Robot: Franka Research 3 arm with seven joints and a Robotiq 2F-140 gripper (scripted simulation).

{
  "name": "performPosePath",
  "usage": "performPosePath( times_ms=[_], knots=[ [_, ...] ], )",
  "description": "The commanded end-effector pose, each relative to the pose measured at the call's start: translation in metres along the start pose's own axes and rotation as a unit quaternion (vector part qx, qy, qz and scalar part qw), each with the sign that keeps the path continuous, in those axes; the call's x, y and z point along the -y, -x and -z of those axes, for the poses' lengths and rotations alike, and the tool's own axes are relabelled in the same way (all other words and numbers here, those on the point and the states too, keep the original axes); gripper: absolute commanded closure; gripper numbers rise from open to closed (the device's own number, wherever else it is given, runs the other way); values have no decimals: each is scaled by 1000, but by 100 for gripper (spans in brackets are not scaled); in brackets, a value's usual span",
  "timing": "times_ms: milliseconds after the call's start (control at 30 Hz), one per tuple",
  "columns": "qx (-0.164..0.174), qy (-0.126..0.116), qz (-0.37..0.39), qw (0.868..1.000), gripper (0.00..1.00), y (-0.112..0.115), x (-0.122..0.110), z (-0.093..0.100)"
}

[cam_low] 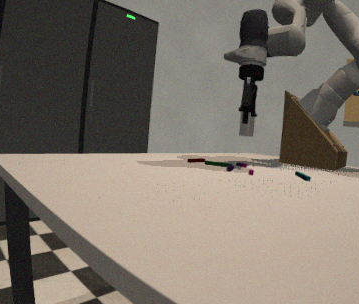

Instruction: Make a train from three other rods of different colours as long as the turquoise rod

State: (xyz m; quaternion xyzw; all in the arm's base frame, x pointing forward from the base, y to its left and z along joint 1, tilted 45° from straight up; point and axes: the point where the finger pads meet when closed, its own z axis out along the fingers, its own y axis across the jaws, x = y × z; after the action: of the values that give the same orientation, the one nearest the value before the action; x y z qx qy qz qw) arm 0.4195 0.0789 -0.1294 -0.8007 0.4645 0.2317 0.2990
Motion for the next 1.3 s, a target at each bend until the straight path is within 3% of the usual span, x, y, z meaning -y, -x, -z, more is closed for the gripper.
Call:
performPosePath(
  times_ms=[0,567,1067,1133,1267],
  knots=[
    [4,4,66,998,0,-1,-2,0],
    [4,3,217,976,0,-1,0,-8],
    [4,1,358,934,0,0,4,-14],
    [4,1,358,934,0,0,4,-14],
    [3,0,403,915,0,0,5,-16]
  ],
)
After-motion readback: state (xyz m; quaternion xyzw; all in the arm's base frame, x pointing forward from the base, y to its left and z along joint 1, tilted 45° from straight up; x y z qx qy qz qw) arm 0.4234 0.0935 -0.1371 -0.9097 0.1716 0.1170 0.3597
